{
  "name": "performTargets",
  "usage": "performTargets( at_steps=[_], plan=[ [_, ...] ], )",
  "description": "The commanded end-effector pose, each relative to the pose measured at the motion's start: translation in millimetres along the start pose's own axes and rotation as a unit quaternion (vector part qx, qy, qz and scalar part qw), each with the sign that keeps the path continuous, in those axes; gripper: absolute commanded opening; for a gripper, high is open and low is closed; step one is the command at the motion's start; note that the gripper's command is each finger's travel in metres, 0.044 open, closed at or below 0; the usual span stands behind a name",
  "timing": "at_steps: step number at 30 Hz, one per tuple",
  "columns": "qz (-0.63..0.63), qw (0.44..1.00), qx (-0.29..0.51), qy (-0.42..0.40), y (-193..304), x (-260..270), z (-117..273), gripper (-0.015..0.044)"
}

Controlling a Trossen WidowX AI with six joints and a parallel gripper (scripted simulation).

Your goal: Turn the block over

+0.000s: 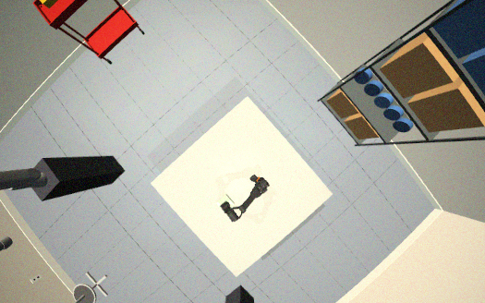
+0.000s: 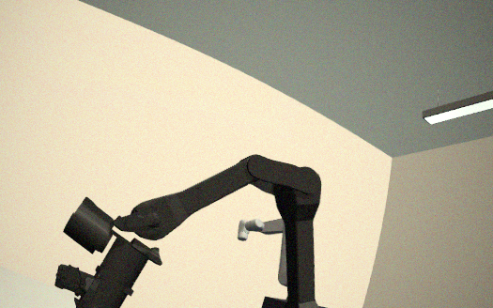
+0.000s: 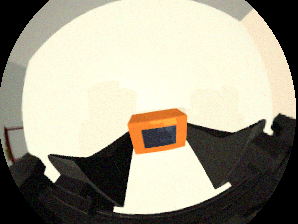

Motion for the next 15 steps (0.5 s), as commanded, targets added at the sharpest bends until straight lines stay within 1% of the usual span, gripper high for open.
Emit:
performTargets(
  at_steps=[1, 15],
  plan=[
    [0.002, 1.000, -0.025, -0.005, 5.5, -0.7, -1.0, 0.0000],
    [0.005, 0.992, -0.128, -0.013, 24.4, -1.8, 1.4, 0.0000]
  ],
)
Point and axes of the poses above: the point midway between the two fingers, 35 mm back from their tips, its own z axis back along the fingers, its own x axis across the jaws, y = z × x, the point moved 6 cm from there along z, back along the fingers, and after that the axes turned 5 degrees about -z, right-handed, at the moved point
